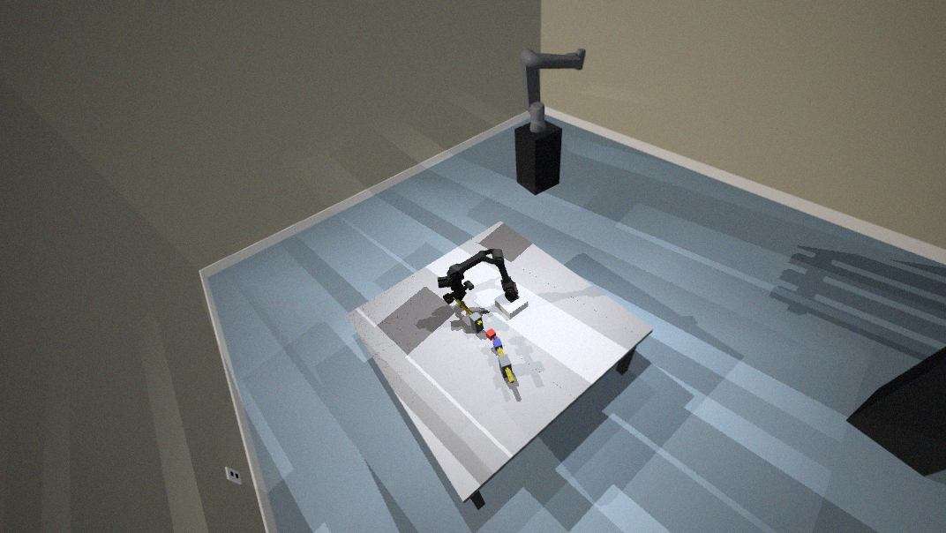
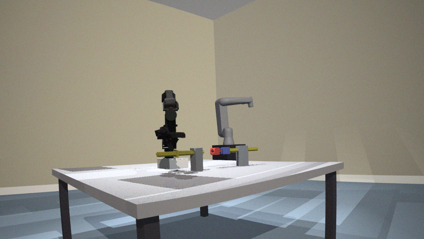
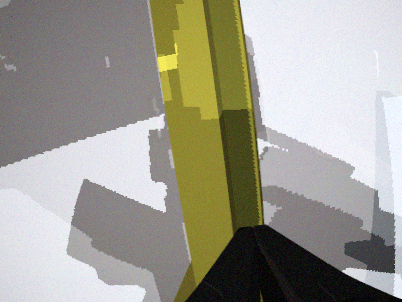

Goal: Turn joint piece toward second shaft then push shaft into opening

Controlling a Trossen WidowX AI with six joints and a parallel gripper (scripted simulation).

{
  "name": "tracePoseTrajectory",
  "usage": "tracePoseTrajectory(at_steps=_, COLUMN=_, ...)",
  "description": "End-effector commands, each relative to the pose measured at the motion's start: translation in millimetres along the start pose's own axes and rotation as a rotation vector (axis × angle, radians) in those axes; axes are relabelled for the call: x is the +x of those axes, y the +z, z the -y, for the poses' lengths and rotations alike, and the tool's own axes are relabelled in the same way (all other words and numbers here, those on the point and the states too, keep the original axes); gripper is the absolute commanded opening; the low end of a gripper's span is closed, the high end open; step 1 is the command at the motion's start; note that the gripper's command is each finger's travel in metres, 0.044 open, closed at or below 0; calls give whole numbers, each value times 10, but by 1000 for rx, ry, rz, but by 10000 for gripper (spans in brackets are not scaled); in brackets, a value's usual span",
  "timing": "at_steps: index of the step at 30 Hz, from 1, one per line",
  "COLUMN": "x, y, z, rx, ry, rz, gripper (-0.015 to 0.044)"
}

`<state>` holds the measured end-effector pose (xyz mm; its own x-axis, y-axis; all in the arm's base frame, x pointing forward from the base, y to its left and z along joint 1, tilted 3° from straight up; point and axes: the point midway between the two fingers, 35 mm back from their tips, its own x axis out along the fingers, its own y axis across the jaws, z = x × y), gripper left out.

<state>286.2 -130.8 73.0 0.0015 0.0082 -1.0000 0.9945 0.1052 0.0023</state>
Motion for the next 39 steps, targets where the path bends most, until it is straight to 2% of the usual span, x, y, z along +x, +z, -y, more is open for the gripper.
tracePoseTrajectory(at_steps=1, x=43, y=-3, z=4, rx=0, ry=0, rz=0, gripper=0)
tracePoseTrajectory(at_steps=39, x=47, y=-5, z=5, rx=0, ry=2, rz=8, gripper=0)
